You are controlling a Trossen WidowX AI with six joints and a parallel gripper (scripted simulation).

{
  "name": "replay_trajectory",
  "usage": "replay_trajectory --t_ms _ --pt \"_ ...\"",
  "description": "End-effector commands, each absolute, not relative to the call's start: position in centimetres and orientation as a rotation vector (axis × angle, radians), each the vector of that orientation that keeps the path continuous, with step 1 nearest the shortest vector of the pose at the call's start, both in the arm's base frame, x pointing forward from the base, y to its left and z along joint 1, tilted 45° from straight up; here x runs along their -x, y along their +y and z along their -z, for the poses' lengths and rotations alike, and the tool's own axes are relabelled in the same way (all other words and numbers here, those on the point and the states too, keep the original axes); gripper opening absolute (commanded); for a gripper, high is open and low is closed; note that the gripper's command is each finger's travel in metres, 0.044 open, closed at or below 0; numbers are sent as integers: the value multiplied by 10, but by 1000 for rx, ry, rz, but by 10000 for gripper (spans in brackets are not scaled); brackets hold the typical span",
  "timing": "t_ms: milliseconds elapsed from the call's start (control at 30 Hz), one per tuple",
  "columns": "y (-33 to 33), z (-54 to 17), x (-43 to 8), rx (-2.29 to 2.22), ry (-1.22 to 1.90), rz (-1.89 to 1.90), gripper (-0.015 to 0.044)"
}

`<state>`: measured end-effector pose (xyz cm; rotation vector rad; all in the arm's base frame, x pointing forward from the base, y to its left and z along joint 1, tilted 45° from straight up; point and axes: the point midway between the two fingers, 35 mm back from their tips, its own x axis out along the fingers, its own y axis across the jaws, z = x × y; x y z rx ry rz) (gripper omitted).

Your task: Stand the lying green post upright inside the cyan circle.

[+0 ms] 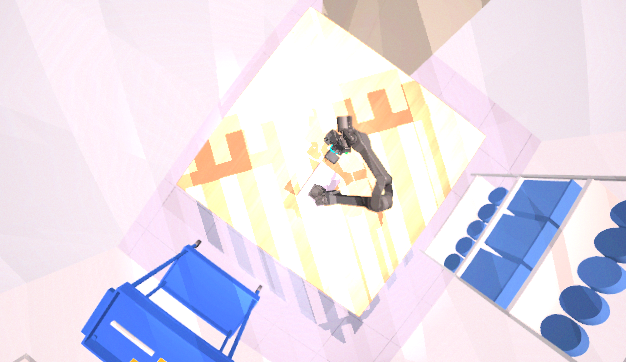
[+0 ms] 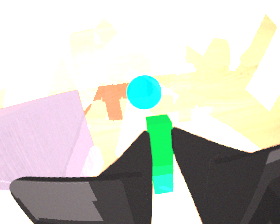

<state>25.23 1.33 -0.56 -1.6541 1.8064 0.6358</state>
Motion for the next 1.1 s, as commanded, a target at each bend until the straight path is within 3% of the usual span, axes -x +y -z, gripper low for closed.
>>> replay_trajectory --t_ms 0,1067 --pt "15 8 -251 1667 1813 -664 23" --pt "3 18 -238 1445 1829 -900 23"
